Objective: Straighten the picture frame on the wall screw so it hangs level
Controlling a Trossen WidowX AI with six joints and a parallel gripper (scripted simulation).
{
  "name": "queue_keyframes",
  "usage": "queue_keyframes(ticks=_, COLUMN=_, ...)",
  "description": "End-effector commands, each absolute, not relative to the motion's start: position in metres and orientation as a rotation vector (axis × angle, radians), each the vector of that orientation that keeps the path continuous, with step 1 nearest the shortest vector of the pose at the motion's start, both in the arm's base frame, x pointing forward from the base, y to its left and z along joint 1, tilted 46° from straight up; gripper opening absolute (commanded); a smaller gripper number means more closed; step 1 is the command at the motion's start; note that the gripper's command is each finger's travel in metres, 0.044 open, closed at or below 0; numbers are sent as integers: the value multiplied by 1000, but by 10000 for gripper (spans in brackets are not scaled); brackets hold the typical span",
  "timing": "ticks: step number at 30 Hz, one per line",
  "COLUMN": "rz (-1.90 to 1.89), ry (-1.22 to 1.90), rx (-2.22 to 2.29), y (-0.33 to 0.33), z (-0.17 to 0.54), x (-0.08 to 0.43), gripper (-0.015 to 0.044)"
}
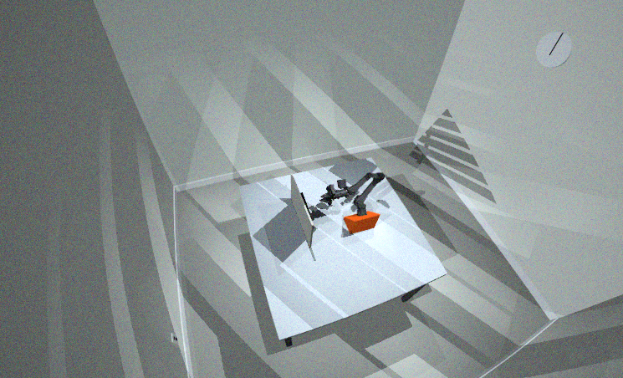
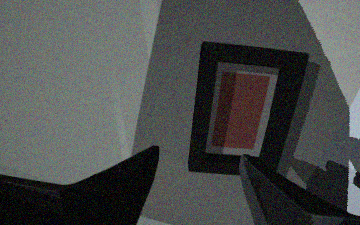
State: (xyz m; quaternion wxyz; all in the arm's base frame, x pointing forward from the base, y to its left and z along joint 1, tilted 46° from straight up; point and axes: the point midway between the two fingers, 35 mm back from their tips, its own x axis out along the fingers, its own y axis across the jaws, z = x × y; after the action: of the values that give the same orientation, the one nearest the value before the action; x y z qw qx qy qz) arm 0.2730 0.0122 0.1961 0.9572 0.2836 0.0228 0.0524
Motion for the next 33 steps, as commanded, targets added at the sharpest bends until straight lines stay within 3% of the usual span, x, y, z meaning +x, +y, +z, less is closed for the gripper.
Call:
queue_keyframes(ticks=1, rz=111, ry=52, rx=592, y=7, z=190, x=279, gripper=260)
queue_keyframes(ticks=15, rz=111, ry=52, rx=592, y=8, z=191, x=282, gripper=260)
queue_keyframes(ticks=27, rz=112, ry=49, rx=593, y=16, z=190, x=353, gripper=260)
queue_keyframes(ticks=33, rz=112, ry=48, rx=593, y=17, z=188, x=358, gripper=260)
